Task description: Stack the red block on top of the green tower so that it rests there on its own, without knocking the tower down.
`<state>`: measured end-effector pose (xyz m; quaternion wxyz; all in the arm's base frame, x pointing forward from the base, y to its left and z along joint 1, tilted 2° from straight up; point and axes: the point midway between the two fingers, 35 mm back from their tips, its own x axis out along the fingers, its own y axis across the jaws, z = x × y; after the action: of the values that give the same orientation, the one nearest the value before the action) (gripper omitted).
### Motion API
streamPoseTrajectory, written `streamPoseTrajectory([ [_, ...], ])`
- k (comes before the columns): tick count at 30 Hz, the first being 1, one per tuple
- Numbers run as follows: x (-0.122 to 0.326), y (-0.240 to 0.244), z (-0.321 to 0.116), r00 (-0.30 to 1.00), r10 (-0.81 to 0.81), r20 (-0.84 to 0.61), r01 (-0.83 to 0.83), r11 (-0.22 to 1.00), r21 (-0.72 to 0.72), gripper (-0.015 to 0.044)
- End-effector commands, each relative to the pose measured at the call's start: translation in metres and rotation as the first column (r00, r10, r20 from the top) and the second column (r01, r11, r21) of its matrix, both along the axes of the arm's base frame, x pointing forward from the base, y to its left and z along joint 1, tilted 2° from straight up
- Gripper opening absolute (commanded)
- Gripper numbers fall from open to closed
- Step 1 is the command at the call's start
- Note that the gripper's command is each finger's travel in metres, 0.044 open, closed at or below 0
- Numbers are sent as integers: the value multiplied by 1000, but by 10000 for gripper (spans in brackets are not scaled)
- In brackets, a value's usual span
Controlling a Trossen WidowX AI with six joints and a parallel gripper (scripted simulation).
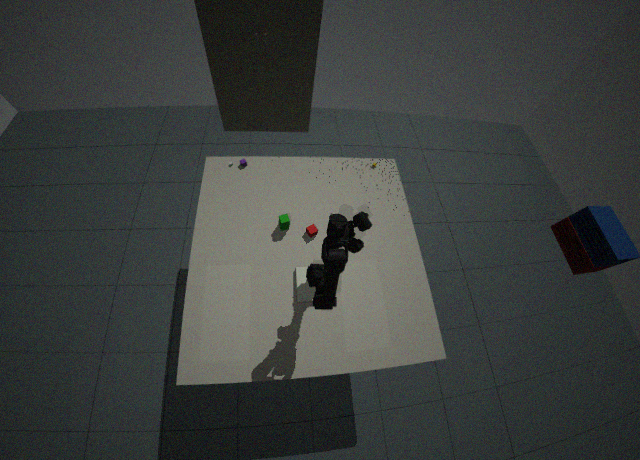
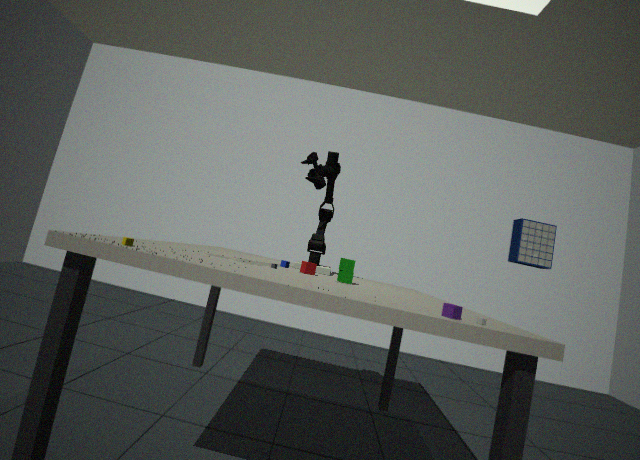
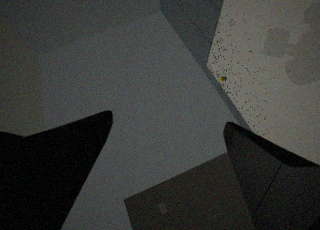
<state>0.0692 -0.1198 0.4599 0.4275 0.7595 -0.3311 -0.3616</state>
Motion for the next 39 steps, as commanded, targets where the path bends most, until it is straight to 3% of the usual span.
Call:
streamPoseTrajectory([
  [1, 1, 0, -1, 1000, 4, -10, -4, 1000, -3, 426],
  [5, 26, -1, -13, 974, 89, -206, -100, 994, -47, 440],
  [10, 62, -2, -36, 854, 202, -478, -269, 960, -74, 440],
  [21, 126, 2, -95, 339, 340, -877, -643, 765, 47, 440],
  [29, 160, 10, -145, -110, 301, -947, -815, 519, 260, 440],
  [39, 188, 25, -210, -557, 89, -826, -815, 132, 564, 440],
])
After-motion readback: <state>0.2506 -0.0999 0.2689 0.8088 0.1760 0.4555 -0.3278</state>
